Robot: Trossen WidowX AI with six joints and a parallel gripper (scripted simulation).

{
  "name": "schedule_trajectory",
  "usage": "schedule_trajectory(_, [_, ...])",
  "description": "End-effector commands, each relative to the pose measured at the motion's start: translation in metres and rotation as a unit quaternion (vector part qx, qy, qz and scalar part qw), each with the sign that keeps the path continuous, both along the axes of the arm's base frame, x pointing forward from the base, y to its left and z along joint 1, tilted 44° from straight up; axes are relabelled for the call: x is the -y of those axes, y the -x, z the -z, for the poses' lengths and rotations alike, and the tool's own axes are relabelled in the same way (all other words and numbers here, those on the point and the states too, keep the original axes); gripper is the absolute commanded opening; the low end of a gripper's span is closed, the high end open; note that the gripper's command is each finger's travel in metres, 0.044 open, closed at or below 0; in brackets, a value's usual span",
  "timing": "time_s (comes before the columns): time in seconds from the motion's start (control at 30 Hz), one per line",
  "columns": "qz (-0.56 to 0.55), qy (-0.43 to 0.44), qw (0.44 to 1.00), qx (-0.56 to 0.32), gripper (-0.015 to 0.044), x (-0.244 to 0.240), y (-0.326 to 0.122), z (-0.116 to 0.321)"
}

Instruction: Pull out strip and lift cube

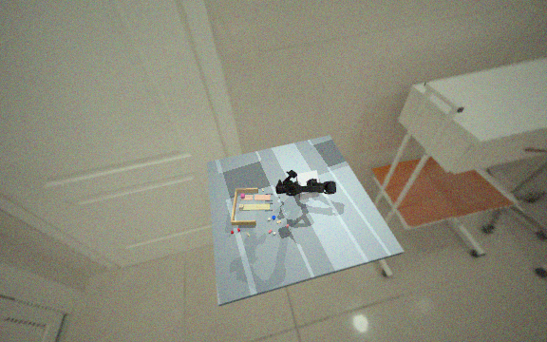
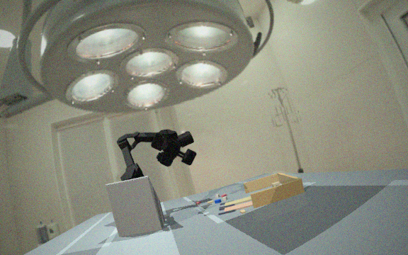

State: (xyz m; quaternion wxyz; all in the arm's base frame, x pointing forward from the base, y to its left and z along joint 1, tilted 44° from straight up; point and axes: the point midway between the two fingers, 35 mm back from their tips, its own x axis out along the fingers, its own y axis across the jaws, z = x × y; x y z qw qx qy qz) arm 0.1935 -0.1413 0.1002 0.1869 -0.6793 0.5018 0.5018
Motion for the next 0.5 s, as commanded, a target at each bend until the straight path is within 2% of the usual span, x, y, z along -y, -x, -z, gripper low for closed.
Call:
schedule_trajectory(0.0, [0.008, -0.003, 1.000, 0.008, 0.0400, 0.000, -0.001, 0.001])
schedule_trajectory(0.1, [0.115, -0.049, 0.986, 0.109, 0.0400, -0.003, -0.016, 0.017])
schedule_trajectory(0.2, [0.249, -0.117, 0.935, 0.223, 0.0400, -0.006, -0.036, 0.032])
schedule_trajectory(0.33, [0.412, -0.217, 0.818, 0.338, 0.0400, -0.010, -0.062, 0.045])
schedule_trajectory(0.47, [0.548, -0.322, 0.660, 0.401, 0.0400, -0.012, -0.084, 0.049])
